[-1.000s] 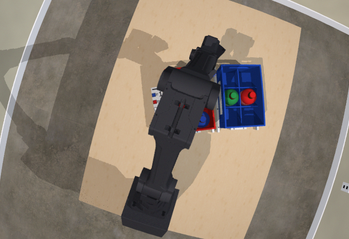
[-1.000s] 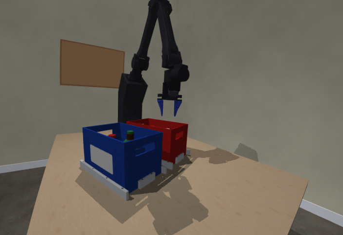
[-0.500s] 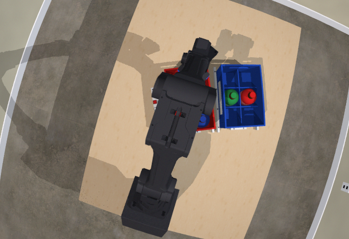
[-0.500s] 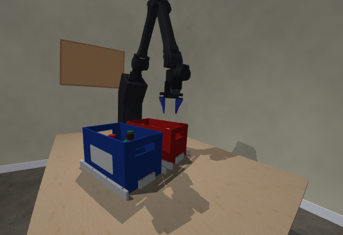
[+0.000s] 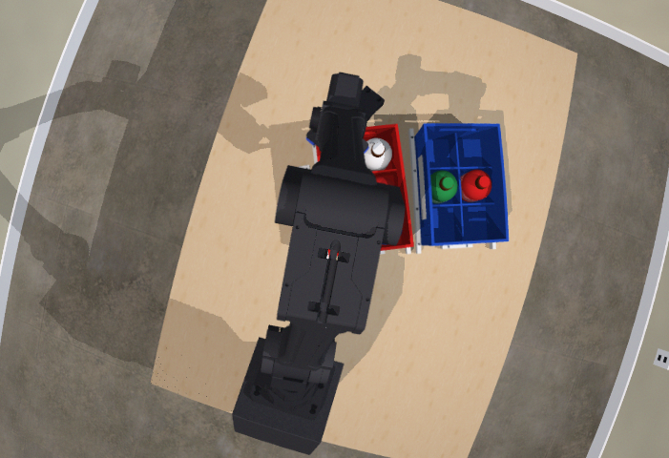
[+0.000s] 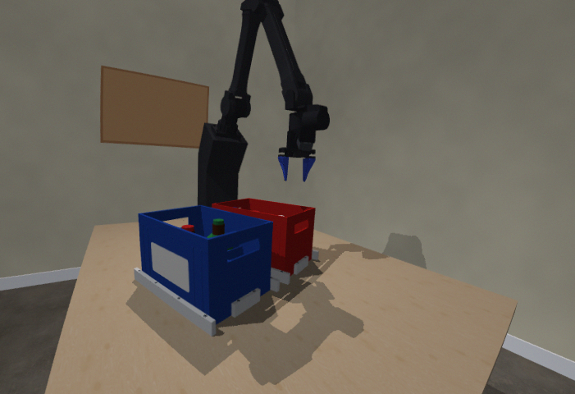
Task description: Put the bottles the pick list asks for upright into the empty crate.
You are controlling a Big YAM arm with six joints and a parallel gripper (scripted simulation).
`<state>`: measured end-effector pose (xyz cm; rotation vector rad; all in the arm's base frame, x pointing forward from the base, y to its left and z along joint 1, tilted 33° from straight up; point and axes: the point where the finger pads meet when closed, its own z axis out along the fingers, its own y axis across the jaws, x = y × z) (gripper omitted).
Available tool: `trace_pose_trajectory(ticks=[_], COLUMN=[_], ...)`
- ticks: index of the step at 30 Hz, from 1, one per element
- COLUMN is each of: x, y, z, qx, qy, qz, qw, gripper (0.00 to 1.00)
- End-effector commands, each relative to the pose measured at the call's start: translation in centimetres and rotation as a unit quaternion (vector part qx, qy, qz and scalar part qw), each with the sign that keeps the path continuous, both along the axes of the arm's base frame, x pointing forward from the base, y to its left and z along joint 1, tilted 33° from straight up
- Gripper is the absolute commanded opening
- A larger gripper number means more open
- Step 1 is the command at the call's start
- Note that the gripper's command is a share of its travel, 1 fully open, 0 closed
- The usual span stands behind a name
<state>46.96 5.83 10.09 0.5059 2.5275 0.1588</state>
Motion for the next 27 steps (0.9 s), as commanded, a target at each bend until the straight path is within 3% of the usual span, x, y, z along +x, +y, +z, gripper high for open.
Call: trace_pose_trajectory(ticks=[1,16,18,19,21,27], x=[-0.5,-4.8,-4.8,-4.3,-5.6,-6.9], y=[0.7,6.8,6.8,7.5,8.0,10.7], z=[1.0,1.1,1.1,2.1,1.1,1.8], qx=[0.010,0.011,0.011,0.015,0.011,0.014], qy=[-0.007,-0.006,-0.006,-0.016,-0.006,-0.012], qz=[-0.012,-0.011,-0.011,-0.011,-0.011,-0.011], qw=[1.000,1.000,1.000,1.000,1.000,1.000], gripper=[0.61,0.61,0.61,0.61,0.61,0.61])
